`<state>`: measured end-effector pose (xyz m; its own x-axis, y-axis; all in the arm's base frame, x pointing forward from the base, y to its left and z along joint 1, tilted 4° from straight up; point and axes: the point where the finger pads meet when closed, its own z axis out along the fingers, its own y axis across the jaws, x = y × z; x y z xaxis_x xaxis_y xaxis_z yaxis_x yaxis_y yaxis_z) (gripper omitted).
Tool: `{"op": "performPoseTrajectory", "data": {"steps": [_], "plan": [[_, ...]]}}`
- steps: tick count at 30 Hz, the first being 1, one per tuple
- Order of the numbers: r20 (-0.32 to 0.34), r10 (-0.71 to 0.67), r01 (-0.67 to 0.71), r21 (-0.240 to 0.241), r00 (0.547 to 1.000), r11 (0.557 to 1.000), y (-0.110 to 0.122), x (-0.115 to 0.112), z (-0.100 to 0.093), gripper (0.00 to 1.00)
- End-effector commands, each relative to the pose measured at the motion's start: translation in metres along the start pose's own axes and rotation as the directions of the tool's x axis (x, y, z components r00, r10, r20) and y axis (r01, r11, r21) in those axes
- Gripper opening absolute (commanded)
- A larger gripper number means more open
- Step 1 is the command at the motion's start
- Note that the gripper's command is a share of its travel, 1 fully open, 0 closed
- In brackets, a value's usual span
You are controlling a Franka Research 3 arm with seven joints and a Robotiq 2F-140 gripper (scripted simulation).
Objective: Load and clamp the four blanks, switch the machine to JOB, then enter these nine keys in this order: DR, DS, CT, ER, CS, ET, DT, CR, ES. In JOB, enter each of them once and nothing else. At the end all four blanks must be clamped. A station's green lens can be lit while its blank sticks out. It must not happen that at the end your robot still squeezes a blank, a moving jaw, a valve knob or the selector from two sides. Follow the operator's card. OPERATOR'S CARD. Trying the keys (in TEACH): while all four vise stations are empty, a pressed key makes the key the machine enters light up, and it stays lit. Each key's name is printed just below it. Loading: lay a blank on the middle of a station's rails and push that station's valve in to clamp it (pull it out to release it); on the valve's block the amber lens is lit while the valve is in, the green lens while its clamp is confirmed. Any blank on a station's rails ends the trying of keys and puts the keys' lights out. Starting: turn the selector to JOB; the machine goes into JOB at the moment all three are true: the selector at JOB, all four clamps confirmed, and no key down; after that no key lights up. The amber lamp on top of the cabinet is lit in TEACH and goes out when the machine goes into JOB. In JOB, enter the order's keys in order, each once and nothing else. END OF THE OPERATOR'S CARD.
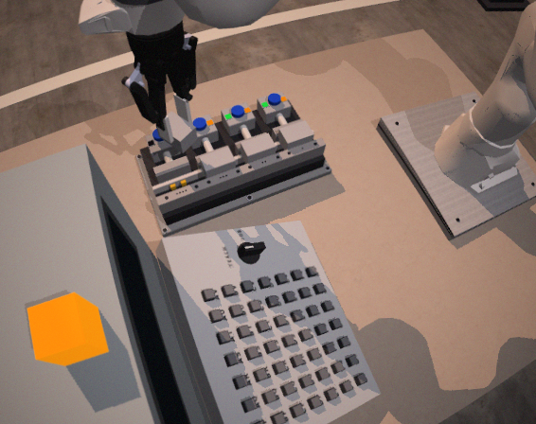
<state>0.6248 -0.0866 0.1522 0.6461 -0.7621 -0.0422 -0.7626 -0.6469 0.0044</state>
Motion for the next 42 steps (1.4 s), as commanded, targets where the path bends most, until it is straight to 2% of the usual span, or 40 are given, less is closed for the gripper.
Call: {"op": "performPoseTrajectory", "data": {"steps": [1, 3, 5, 6, 8, 20, 22, 23, 28, 42], "plan": [[0.007, -0.275, 0.275, 0.003, 0.961, 0.961, -0.024, -0.009, -0.003, 0.0], [0.004, -0.35, 0.35, 0.006, 0.937, 0.937, -0.033, -0.014, -0.004, 0.0], [0.004, -0.35, 0.35, 0.006, 0.937, 0.937, -0.033, -0.014, -0.004, 0.0], [0.003, -0.437, 0.437, 0.008, 0.9, 0.9, -0.035, -0.015, -0.004, 0.0], [0.002, -0.491, 0.491, 0.008, 0.871, 0.871, -0.038, -0.017, -0.004, 0.0], [0.009, -0.751, 0.751, 0.009, 0.66, 0.66, -0.038, -0.017, -0.004, 0.0], [0.009, -0.751, 0.751, 0.009, 0.66, 0.66, -0.038, -0.017, -0.004, 0.0], [0.011, -0.797, 0.797, 0.011, 0.604, 0.604, -0.038, -0.017, -0.004, 0.0], [0.013, -0.872, 0.872, 0.019, 0.489, 0.489, -0.038, -0.017, -0.004, 0.0], [0.013, -0.873, 0.873, 0.02, 0.487, 0.487, -0.038, -0.017, -0.004, 0.0]]}}
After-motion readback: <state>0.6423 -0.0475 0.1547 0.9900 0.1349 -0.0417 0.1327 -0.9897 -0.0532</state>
